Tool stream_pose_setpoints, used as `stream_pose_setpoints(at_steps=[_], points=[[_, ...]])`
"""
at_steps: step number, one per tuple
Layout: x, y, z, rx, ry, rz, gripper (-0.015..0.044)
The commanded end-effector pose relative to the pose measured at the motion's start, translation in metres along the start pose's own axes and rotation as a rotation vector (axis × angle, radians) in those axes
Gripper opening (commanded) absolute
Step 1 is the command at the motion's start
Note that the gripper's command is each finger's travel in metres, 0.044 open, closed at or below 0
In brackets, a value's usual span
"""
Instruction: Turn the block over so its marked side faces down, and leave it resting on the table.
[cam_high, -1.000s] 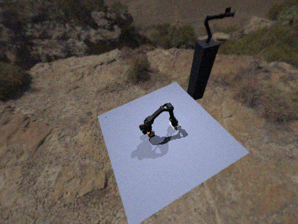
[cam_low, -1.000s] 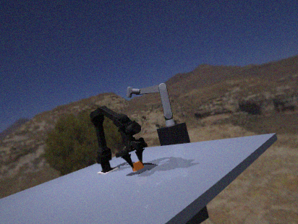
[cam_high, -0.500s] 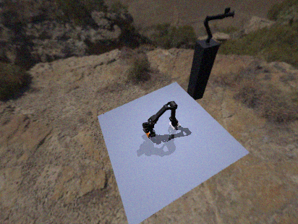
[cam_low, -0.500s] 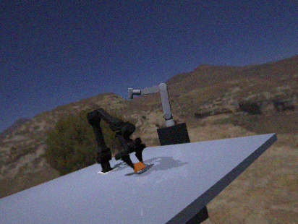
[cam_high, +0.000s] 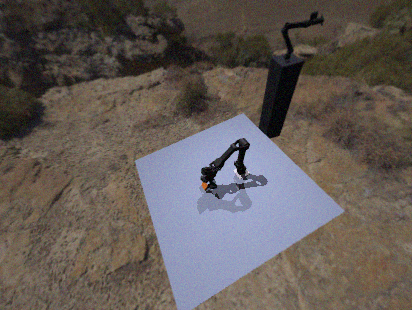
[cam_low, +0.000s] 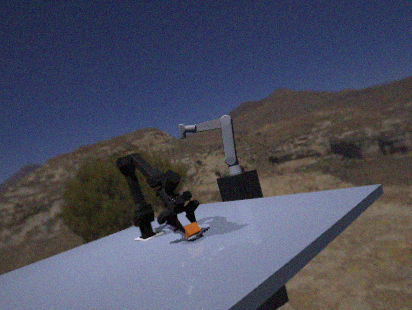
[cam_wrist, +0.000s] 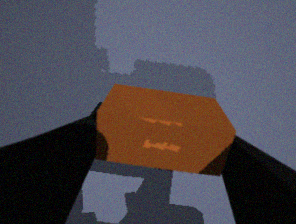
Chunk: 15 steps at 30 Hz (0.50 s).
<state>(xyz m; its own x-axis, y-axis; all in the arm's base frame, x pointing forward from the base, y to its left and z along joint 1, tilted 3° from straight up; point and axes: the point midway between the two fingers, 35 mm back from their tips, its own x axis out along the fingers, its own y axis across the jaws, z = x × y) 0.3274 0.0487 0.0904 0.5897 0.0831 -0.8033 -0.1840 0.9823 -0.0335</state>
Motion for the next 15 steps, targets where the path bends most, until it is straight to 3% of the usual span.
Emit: stream_pose_setpoints(at_steps=[1,15], points=[[-0.002,0.0,0.001,-0.005,-0.026,0.004,0.0],[0.033,0.0,0.001,0.0,-0.198,0.006,0.0]])
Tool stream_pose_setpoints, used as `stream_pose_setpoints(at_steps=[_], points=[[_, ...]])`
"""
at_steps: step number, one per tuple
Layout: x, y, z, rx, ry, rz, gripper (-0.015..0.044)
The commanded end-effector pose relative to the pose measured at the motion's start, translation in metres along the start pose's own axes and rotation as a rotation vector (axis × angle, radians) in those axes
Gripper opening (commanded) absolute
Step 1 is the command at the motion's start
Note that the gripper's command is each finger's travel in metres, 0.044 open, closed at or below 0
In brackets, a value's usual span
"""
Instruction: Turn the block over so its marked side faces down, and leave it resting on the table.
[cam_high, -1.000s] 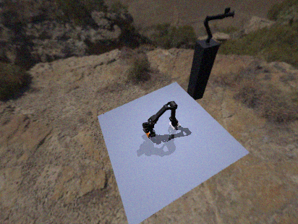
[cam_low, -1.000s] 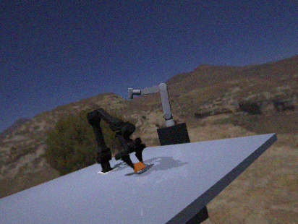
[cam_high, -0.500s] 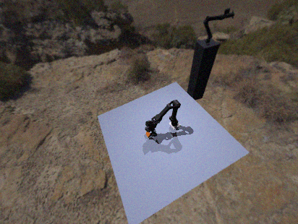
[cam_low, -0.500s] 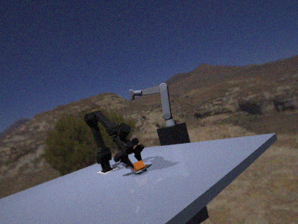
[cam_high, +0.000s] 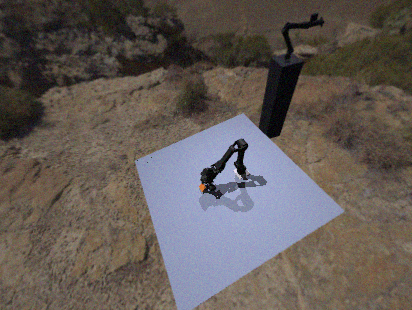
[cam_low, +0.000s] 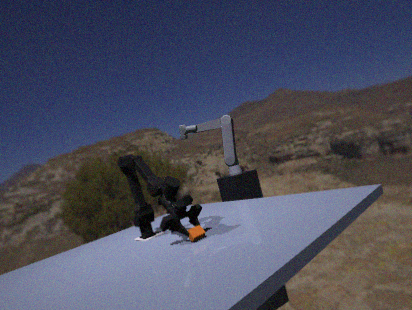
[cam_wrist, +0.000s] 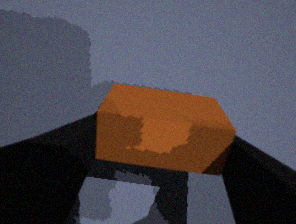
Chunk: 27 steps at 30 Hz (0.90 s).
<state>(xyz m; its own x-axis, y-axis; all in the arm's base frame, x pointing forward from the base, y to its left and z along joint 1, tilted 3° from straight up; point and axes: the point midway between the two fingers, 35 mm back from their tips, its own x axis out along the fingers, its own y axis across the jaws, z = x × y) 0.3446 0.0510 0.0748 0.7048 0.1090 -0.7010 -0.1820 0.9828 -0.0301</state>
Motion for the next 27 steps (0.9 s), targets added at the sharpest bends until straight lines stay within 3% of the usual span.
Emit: stream_pose_setpoints(at_steps=[1,14,27], points=[[0.011,0.0,-0.005,-0.003,-0.055,0.005,0.0],[0.022,0.0,-0.015,-0.002,-0.233,0.006,0.0],[0.01,0.0,-0.025,-0.008,-0.412,0.001,0.0]])
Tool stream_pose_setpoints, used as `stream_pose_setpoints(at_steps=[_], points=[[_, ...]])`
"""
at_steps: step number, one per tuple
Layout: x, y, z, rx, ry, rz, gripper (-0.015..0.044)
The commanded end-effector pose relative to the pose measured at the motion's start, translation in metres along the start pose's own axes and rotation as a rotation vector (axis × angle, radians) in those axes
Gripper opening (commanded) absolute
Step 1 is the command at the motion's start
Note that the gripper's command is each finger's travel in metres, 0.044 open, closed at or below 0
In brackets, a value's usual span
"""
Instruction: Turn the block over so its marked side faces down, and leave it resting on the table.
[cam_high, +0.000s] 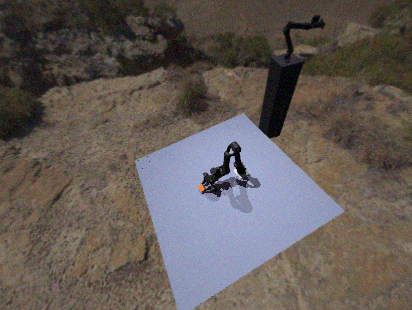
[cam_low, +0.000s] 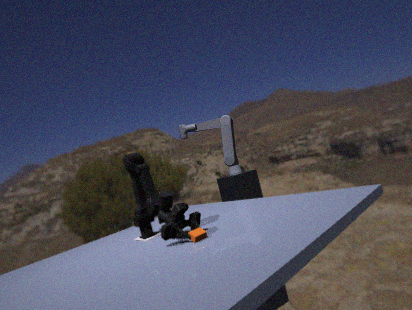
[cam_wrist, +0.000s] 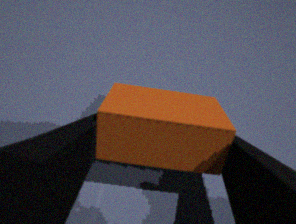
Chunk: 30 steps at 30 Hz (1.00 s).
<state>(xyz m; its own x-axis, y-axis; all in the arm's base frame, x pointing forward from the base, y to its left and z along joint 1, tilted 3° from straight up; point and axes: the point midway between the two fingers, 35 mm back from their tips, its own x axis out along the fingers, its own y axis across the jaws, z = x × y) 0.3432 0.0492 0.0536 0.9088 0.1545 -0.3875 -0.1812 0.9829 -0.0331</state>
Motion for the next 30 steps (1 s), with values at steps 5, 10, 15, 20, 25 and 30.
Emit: stream_pose_setpoints(at_steps=[5,10,15,20,25,30], points=[[-0.0142,0.0017,-0.0076,-0.004,-0.077,0.008,0.0],[-0.0157,0.0017,-0.0053,-0.004,-0.098,0.008,0.0],[-0.0157,0.0017,-0.0053,-0.004,-0.098,0.008,0.0],[-0.0157,0.0017,-0.0053,-0.004,-0.098,0.008,0.0],[-0.0157,0.0017,-0.0053,-0.004,-0.098,0.008,0.0053],[-0.0157,0.0017,-0.0053,-0.004,-0.098,0.008,0.0184]])
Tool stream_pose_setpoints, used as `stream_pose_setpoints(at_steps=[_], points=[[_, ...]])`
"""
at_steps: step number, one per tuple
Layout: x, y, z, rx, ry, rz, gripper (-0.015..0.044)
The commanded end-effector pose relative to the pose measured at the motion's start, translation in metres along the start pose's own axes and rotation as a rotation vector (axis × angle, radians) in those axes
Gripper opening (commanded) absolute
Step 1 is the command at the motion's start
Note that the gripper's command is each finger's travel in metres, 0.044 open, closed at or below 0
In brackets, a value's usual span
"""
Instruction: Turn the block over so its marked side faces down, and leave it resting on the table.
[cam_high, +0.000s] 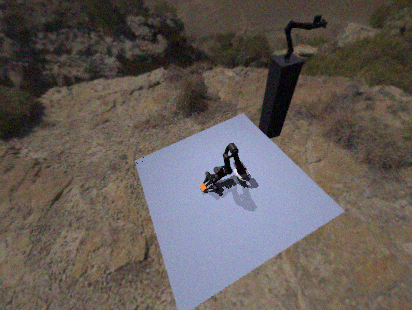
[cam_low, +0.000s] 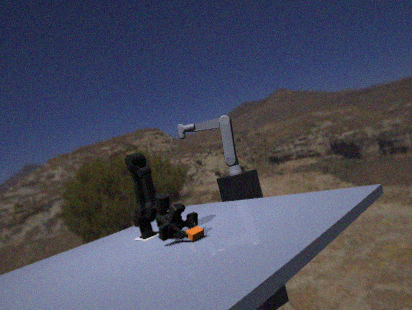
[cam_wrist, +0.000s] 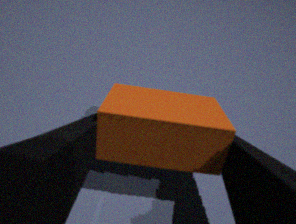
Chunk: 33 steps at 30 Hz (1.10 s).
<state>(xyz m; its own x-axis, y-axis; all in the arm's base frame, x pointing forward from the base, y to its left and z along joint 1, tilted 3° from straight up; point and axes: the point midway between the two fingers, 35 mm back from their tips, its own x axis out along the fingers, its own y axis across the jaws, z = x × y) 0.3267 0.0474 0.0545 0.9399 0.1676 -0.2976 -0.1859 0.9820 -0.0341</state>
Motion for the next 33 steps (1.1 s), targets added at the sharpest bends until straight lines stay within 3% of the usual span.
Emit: stream_pose_setpoints(at_steps=[1,10,33], points=[[-0.0001,0.0005,0.0002,-0.001,-0.002,0.004,0.021],[-0.0001,0.0005,0.0002,-0.001,-0.002,0.004,0.044],[-0.0001,0.0005,0.0002,-0.001,-0.002,0.004,0.044]])
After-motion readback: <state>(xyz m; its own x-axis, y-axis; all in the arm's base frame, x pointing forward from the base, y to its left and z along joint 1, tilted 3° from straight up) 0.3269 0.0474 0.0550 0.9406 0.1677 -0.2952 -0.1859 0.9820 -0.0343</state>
